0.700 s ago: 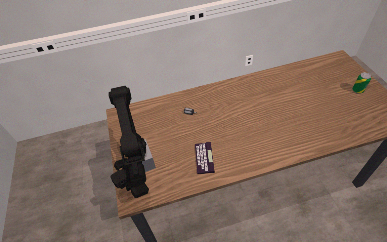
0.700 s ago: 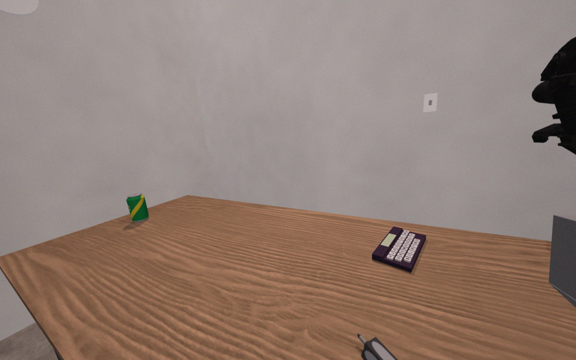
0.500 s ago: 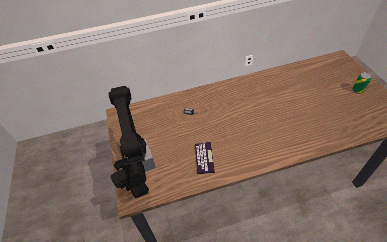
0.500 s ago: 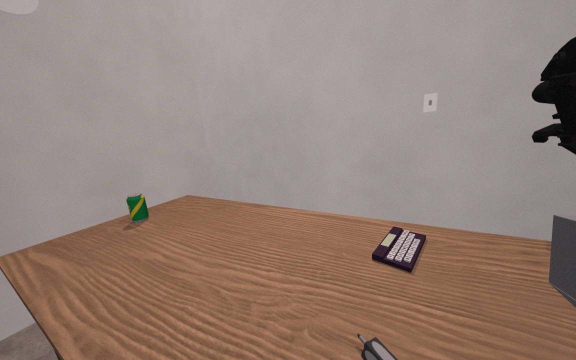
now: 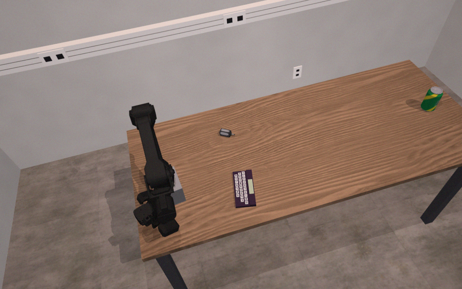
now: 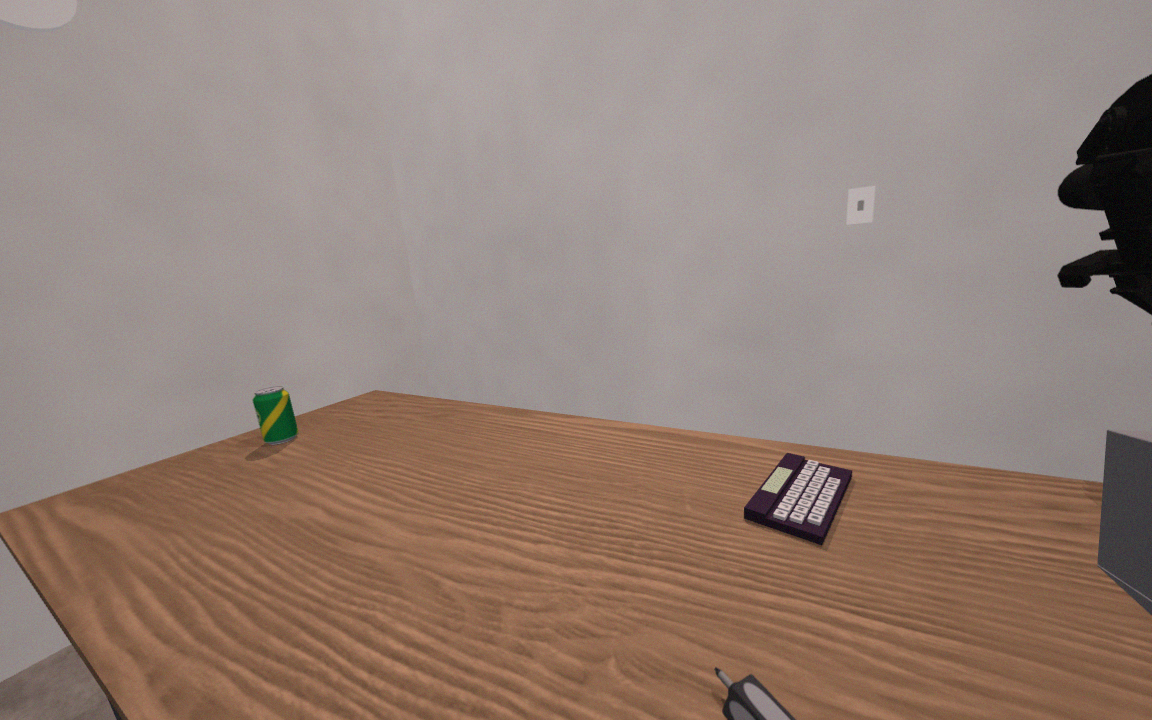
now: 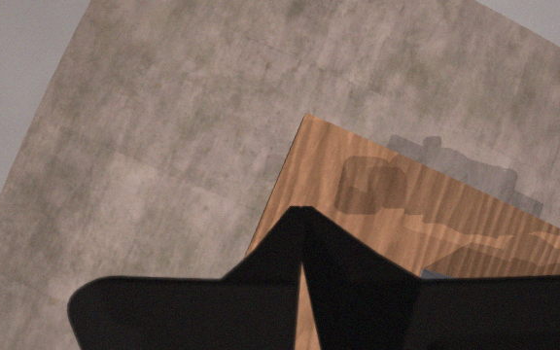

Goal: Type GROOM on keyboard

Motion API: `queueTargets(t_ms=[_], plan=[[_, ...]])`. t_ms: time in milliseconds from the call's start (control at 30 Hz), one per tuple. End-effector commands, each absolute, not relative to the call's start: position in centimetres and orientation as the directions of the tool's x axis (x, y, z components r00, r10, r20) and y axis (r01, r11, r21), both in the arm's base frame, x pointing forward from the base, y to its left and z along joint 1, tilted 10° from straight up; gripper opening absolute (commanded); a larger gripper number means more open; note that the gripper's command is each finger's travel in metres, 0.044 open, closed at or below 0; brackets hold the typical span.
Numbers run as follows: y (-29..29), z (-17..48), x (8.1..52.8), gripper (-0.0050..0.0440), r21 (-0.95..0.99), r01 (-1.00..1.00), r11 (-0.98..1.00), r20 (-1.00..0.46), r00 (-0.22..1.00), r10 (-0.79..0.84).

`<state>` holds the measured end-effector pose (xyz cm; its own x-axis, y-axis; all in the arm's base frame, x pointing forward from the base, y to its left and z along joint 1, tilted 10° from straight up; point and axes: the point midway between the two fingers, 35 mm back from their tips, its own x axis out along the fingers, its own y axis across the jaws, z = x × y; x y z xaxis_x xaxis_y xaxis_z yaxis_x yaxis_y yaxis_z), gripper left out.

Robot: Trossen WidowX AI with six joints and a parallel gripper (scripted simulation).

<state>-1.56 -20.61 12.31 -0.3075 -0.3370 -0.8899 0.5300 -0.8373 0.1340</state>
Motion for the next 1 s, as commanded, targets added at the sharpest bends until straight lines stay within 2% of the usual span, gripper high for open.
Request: queueTargets(t_ms=[0,133,333,400,467,567,733,900,967], plan=[[-22.1,12.3,1.1,-0.0001,0.123,0.648,-0.752,-0.893,-0.258,-0.368],[-23.0,11.1,6.5,-0.0003,0.061,0.838,-0.542,-0.908,-0.179,-0.379],[-21.9,8.6,15.1,-0.0012,-0.009,0.978,-0.21,-0.924,-0.088,-0.372],[-21.9,8.6,15.1,-0.0012,-0.009,0.978,-0.21,-0.924,-0.088,-0.372],[-20.7,7.7,18.0,-0.0027,-0.045,0.999,0.0,-0.933,-0.042,-0.357],[-18.4,6.1,21.9,-0.005,-0.072,0.983,0.168,-0.94,-0.01,-0.341],[-13.8,3.5,26.7,-0.005,-0.112,0.882,0.457,-0.953,0.035,-0.3],[-8.2,0.7,30.1,-0.005,-0.141,0.699,0.701,-0.965,0.063,-0.256],[-8.2,0.7,30.1,-0.005,-0.141,0.699,0.701,-0.965,0.063,-0.256]])
